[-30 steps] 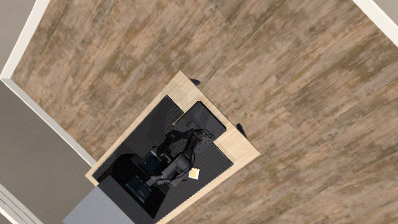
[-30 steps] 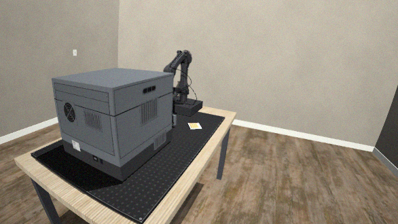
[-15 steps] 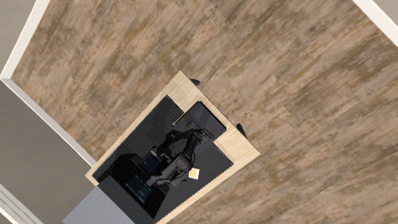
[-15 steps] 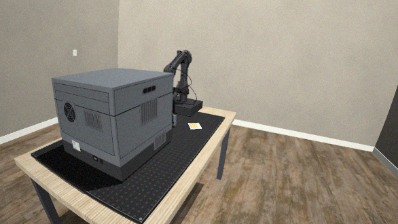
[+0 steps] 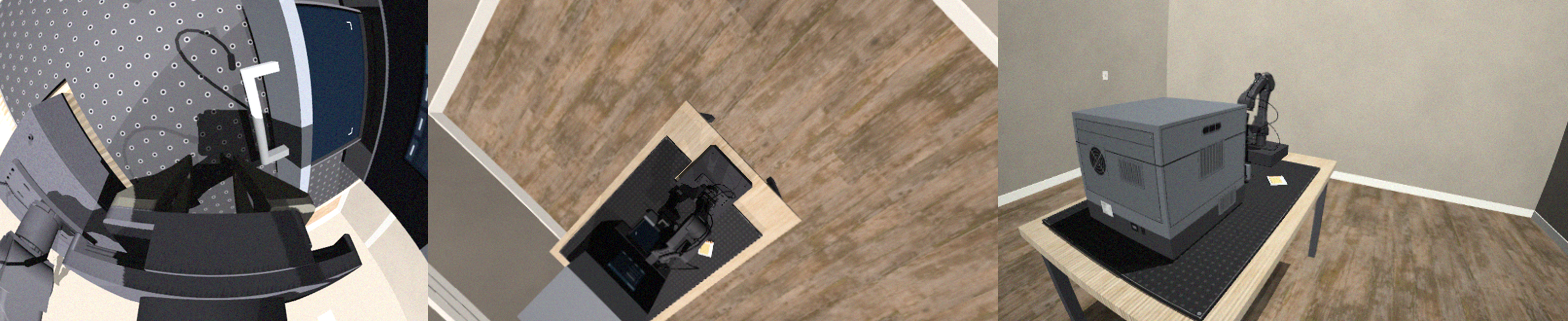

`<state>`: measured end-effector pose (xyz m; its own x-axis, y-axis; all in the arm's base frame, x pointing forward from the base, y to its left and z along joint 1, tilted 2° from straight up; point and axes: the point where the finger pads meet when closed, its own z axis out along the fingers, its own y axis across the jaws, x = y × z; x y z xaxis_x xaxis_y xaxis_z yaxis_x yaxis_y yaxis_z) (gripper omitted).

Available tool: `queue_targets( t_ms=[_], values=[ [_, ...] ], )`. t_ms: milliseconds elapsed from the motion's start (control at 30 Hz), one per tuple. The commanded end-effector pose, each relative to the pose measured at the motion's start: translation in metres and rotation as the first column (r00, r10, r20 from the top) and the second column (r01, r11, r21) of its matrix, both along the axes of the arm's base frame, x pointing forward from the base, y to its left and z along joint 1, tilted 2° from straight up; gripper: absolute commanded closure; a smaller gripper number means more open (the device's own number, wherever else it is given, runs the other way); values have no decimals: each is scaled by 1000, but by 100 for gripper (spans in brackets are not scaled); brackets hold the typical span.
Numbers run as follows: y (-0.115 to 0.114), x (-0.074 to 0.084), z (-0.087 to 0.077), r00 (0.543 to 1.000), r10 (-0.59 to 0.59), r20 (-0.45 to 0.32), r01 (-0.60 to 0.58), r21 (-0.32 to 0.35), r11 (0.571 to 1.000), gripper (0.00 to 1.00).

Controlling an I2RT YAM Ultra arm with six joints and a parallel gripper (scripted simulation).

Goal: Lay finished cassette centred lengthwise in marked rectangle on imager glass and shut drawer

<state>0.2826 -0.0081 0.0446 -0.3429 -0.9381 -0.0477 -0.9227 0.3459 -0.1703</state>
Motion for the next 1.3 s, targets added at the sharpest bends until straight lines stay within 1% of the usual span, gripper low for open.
queue_targets(
  t_ms=[0, 133, 267, 400, 500, 567, 833, 1067, 1133, 1167, 1233, 1267],
  values=[
    [0, 4, 6, 990, -137, -13, 137, 7, 991, 65],
    [0, 4, 5, 964, -265, -34, 266, 17, 964, 65],
    [0, 4, 5, 920, -388, -57, 390, 24, 921, 65],
    [0, 4, 5, 859, -505, -83, 509, 32, 860, 65],
    [0, 4, 5, 801, -589, -106, 595, 39, 803, 65],
    [0, 4, 5, 801, -589, -106, 595, 39, 803, 65],
    [-3, 4, 5, 607, -779, -158, 791, 33, 611, 65],
    [-3, 4, 5, 408, -891, -199, 910, 14, 414, 65],
    [-3, 4, 5, 408, -891, -199, 910, 14, 414, 65],
    [-1, 4, 5, 384, -901, -204, 921, 11, 390, 65],
    [-3, 3, 5, 316, -924, -214, 947, 3, 323, 65],
    [-3, 3, 5, 296, -930, -218, 953, 1, 303, 65]
  ],
)
